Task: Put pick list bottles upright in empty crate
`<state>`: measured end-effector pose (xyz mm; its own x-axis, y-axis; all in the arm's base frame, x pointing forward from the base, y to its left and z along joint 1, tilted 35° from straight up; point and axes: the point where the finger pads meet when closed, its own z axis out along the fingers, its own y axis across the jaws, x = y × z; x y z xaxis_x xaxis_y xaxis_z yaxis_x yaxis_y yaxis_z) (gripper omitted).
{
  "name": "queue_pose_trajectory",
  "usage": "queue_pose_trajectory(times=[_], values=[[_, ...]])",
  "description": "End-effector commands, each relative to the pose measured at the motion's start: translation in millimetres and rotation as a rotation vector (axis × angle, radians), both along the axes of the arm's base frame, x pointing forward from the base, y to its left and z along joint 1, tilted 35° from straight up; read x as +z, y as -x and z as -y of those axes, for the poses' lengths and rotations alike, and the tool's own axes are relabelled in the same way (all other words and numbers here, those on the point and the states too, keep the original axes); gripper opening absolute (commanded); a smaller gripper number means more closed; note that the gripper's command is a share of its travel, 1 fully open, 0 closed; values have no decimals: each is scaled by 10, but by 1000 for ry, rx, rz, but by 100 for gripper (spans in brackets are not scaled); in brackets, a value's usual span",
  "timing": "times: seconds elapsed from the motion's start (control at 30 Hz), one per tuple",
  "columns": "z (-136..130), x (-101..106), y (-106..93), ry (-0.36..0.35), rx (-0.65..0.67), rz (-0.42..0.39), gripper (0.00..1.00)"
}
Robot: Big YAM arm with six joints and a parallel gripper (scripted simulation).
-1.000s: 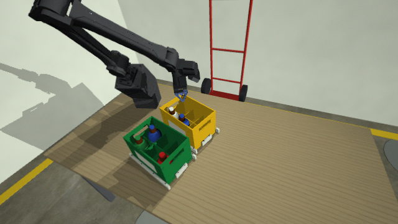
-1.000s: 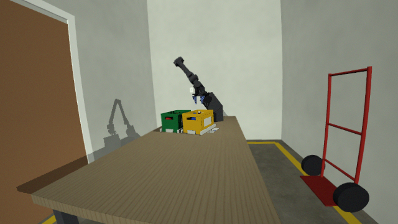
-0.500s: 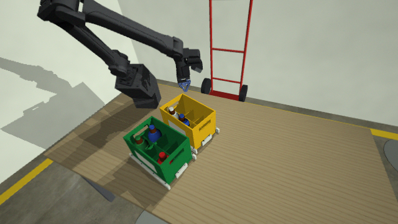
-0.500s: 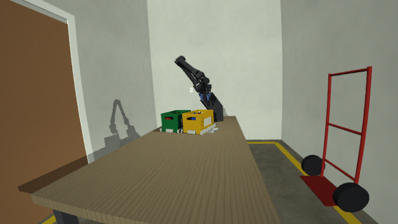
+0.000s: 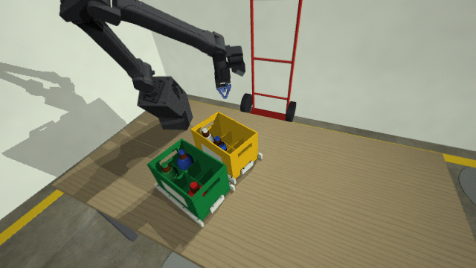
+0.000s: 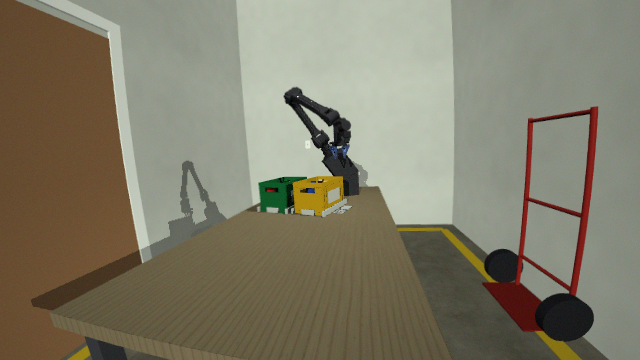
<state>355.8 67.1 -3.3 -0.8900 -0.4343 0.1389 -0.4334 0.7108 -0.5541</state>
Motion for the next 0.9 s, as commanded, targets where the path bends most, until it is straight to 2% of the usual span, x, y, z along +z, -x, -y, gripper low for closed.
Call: queue_pose_trajectory(times=[0.0,0.2,0.27,0.77,0.87], values=[[-277,-23,-87,-8,-18,24,61],[-579,-103,-50,-10,-18,25,61],[-579,-103,-50,-10,-18,25,61],[-1329,-303,48,-14,-18,25,61],[-1348,-316,37,-14,-27,25,61]])
